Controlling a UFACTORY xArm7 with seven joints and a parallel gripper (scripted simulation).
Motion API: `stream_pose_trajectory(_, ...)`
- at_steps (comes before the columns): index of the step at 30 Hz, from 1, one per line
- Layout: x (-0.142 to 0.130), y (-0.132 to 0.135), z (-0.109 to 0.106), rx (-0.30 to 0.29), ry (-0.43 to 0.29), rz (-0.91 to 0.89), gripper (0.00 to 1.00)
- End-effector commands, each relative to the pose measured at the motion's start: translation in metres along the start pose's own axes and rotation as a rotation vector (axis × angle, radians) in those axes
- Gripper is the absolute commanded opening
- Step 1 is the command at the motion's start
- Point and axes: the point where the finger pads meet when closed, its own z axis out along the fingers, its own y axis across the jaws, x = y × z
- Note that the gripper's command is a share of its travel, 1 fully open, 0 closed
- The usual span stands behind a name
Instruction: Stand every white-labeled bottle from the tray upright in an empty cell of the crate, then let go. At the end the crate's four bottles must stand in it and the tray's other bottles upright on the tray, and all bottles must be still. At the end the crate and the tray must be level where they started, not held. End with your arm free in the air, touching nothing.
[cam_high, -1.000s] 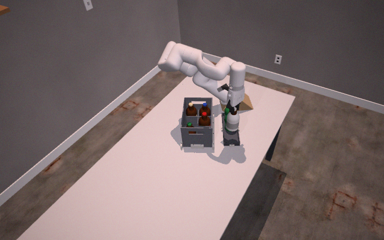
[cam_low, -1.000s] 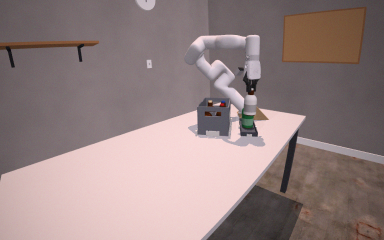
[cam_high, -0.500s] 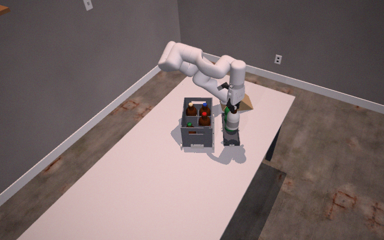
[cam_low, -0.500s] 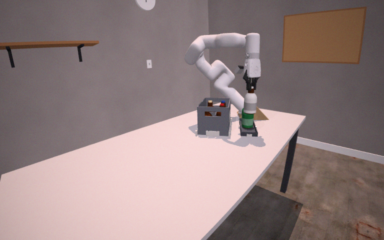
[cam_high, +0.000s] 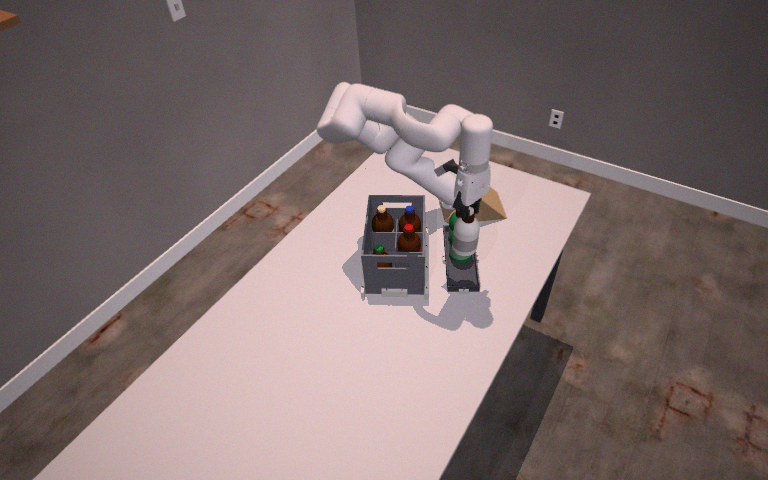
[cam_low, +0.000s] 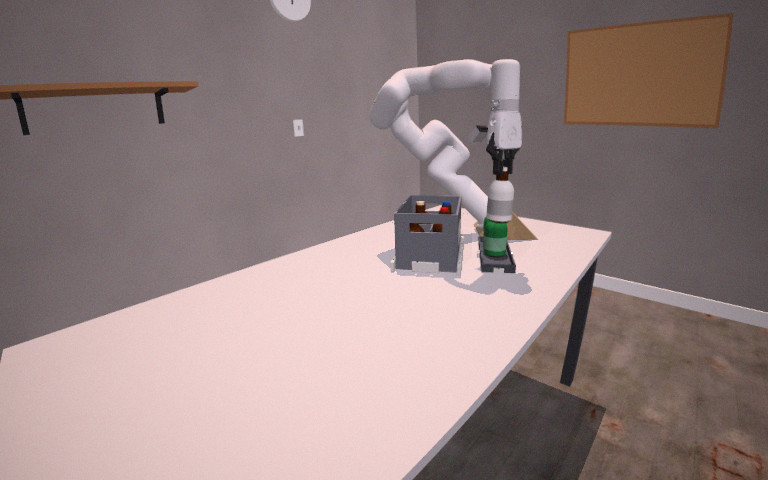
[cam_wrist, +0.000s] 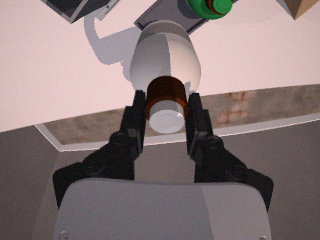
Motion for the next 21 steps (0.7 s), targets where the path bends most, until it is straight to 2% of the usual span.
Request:
stream_pose_trajectory(1, -0.0006, 0.0002, -0.0052, 0.000, -0.004, 0.000, 0.00)
stream_pose_trajectory(21, -0.0005, 0.0002, -0.0141, 0.000, -0.004, 0.000, 0.00)
